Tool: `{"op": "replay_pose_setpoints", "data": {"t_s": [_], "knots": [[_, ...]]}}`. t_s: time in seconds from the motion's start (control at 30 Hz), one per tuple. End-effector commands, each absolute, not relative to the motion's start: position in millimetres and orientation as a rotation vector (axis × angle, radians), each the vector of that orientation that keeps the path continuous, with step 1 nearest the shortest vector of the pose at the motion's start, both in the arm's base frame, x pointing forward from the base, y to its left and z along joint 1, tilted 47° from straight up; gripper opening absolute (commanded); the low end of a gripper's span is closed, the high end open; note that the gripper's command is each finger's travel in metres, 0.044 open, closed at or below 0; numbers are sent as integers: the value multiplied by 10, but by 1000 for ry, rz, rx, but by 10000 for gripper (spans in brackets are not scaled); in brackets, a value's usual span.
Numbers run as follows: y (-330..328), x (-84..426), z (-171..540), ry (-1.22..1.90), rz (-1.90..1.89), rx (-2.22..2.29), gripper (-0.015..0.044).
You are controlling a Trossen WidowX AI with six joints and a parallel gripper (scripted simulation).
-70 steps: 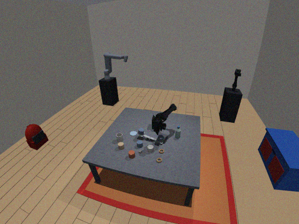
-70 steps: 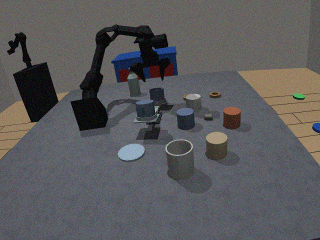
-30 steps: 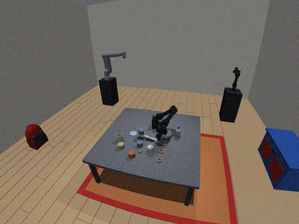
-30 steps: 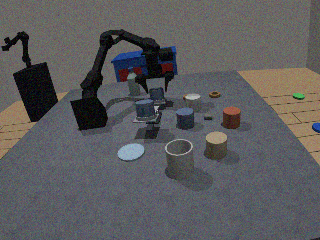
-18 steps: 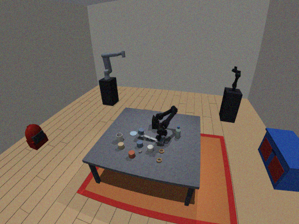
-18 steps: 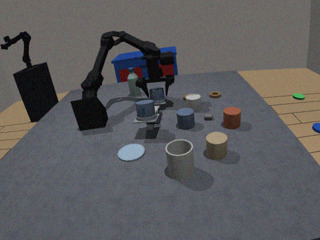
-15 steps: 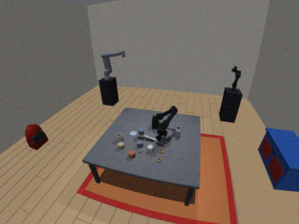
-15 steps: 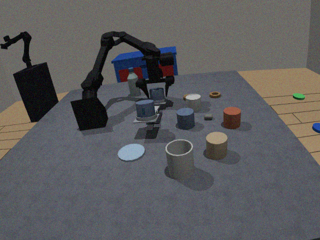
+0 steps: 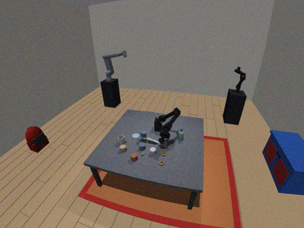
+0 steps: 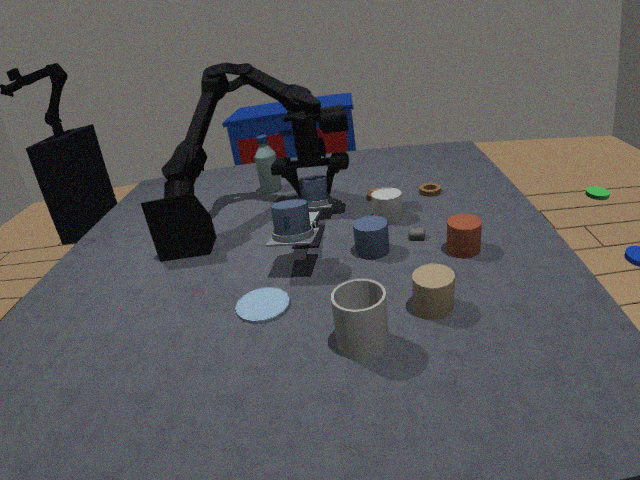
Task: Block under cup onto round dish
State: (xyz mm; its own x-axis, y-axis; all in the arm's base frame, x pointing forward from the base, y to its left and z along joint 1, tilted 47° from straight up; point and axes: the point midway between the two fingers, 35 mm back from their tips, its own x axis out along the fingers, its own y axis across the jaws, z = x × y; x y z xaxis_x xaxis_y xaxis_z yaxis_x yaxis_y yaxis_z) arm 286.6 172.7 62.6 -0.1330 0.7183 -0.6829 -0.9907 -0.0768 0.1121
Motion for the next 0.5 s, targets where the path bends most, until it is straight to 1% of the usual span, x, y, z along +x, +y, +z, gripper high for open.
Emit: {"op": "replay_pose_setpoints", "data": {"t_s": [0.0,0.13,0.47], "knots": [[1707,2879,651,665,1601,-539,111],[1672,2897,680,666,1600,-541,6],[1582,2938,755,669,1598,-544,0]]}}
